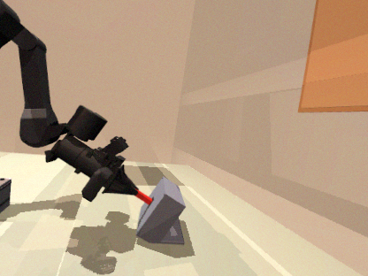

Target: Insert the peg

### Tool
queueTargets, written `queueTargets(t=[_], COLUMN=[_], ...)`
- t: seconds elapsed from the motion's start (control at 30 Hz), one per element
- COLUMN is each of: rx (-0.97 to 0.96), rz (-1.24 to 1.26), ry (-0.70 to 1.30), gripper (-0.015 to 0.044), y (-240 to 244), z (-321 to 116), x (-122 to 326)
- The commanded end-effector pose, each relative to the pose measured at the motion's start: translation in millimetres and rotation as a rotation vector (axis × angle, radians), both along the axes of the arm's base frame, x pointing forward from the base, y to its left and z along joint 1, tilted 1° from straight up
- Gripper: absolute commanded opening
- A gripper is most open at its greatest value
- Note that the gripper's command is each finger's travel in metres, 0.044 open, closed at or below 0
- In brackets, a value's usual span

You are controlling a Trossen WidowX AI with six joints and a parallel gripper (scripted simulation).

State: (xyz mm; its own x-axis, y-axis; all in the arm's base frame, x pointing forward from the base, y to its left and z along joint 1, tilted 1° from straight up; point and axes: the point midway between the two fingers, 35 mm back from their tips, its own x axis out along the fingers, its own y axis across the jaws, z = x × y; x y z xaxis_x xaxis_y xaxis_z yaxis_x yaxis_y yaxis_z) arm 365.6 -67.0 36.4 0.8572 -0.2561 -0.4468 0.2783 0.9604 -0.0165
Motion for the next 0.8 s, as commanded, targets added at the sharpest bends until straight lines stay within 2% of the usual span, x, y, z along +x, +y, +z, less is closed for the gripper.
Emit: queueTargets(t=[0.0, 0.77], rx=[0.000, -0.001], rz=[0.002, 0.002], ry=[-0.003, -0.003], gripper=[0.0000, 0.0000], y=[-0.2, -1.6], z=[-0.2, -2.8], x=[2.9, 7.5])
